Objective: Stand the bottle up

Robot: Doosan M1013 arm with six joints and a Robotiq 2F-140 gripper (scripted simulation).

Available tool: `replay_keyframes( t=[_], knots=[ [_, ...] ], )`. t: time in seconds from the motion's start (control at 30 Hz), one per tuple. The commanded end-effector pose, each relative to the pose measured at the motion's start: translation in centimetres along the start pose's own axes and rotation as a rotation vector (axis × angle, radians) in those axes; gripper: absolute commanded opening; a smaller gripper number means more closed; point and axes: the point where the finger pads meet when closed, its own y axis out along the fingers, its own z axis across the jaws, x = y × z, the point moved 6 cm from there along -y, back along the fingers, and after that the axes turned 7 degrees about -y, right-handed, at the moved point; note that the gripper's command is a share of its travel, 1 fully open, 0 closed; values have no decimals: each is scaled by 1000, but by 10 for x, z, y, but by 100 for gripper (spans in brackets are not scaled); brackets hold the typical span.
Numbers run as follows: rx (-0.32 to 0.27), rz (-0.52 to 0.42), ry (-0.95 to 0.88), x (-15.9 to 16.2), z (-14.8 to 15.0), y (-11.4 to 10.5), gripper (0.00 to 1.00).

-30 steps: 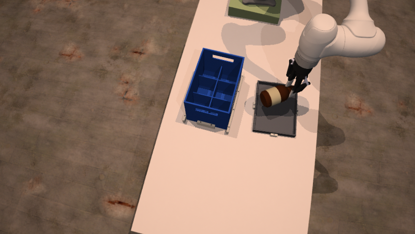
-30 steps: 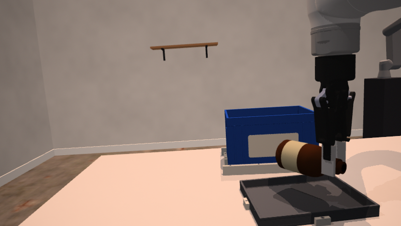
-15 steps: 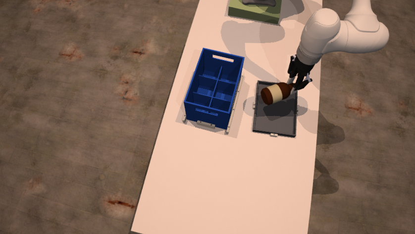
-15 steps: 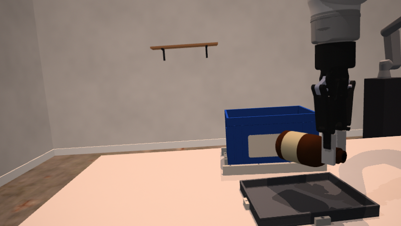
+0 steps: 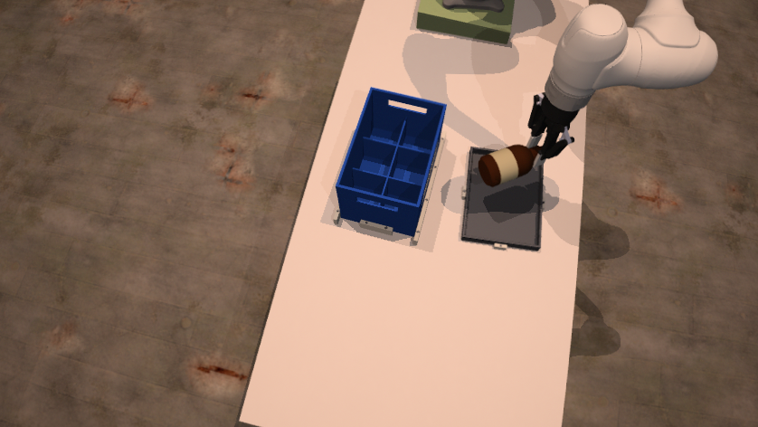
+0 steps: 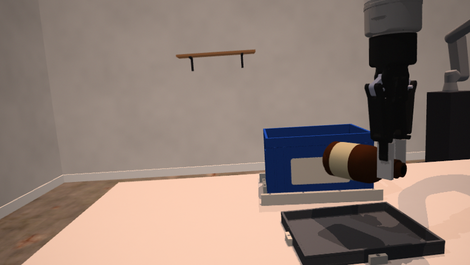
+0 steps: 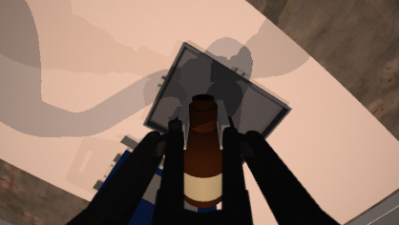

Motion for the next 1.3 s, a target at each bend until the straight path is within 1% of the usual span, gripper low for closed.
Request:
replay_keyframes(
  t=[0.0,0.43,1.0,1.27],
  knots=[
    [0,0,0,0,0,-3,10],
    [0,0,0,0,0,-25,10],
    [0,0,0,0,0,-43,10],
    [0,0,0,0,0,-47,10]
  ],
)
